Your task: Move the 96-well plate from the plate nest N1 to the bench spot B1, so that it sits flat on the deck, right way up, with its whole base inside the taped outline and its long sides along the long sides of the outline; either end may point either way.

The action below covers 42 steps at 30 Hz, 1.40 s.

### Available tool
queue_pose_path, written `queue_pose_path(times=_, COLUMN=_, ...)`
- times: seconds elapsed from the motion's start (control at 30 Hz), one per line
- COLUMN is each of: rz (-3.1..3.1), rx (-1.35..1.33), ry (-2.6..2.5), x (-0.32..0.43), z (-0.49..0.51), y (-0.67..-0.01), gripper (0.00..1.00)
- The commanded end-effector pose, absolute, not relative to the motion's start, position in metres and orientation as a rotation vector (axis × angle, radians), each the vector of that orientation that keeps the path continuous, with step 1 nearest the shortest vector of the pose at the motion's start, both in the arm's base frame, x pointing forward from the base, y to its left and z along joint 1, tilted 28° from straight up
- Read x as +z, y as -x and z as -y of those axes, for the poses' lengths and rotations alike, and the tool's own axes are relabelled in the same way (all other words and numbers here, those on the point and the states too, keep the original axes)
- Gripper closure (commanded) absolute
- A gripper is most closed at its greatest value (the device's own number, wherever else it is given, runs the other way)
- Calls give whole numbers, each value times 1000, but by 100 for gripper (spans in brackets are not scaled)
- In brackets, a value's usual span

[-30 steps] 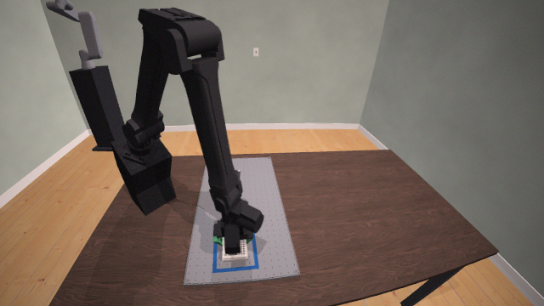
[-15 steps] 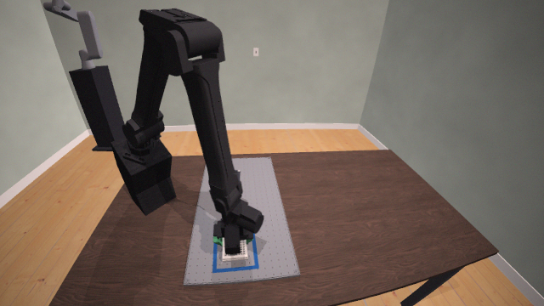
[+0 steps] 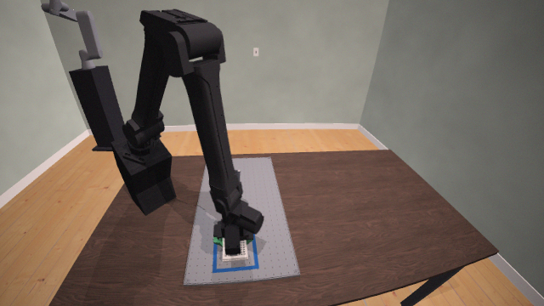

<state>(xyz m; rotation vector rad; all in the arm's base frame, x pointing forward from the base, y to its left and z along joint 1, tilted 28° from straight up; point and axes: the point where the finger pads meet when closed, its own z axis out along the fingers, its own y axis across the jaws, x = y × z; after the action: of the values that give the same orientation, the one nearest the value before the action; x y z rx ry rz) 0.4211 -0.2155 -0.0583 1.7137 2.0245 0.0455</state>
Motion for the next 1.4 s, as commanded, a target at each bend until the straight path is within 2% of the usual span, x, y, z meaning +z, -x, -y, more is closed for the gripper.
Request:
queue_pose_path(times=0.0, rz=-2014, rx=44, ry=-1702, x=-59, z=222, y=-425, gripper=100)
queue_pose_path(times=1.03, rz=-2012, rx=49, ry=-1703, x=-56, z=219, y=-427, gripper=100)
queue_pose_path(times=1.07, rz=-2012, rx=49, ry=-1703, x=-56, z=219, y=-427, gripper=0)
queue_pose_path(times=1.37, rz=-2012, rx=49, ry=-1703, x=-56, z=219, y=-427, gripper=0)
